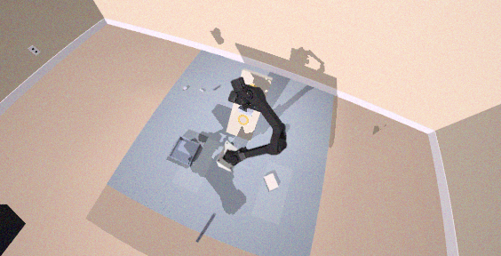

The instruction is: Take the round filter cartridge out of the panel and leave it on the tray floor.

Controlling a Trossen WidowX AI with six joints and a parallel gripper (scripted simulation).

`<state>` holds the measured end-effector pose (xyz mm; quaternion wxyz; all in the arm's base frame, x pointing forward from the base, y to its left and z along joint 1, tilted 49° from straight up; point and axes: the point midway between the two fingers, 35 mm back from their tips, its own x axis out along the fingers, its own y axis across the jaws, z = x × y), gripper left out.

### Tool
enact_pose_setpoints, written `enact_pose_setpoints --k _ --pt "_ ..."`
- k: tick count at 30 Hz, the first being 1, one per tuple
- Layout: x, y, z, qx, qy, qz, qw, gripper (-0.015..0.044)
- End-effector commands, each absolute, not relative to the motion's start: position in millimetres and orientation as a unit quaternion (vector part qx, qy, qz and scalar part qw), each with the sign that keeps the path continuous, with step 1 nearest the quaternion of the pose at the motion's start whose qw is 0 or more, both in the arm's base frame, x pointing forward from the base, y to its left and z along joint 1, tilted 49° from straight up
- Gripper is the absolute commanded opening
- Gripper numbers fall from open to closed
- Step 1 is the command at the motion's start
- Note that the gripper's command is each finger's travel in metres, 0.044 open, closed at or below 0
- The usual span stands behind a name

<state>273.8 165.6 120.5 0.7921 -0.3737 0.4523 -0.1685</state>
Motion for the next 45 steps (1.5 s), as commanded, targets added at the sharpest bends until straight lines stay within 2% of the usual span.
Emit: enact_pose_setpoints --k 1,11,33,45 --pt "263 185 136 -0.37 0.448 -0.159 0.798 0.0" --pt "239 210 161 -0.37 0.443 -0.151 0.802 0.0" --pt "241 253 94 -0.376 0.455 -0.168 0.79 0.0" --pt "177 285 24 -0.474 0.538 0.011 0.697 0.0"
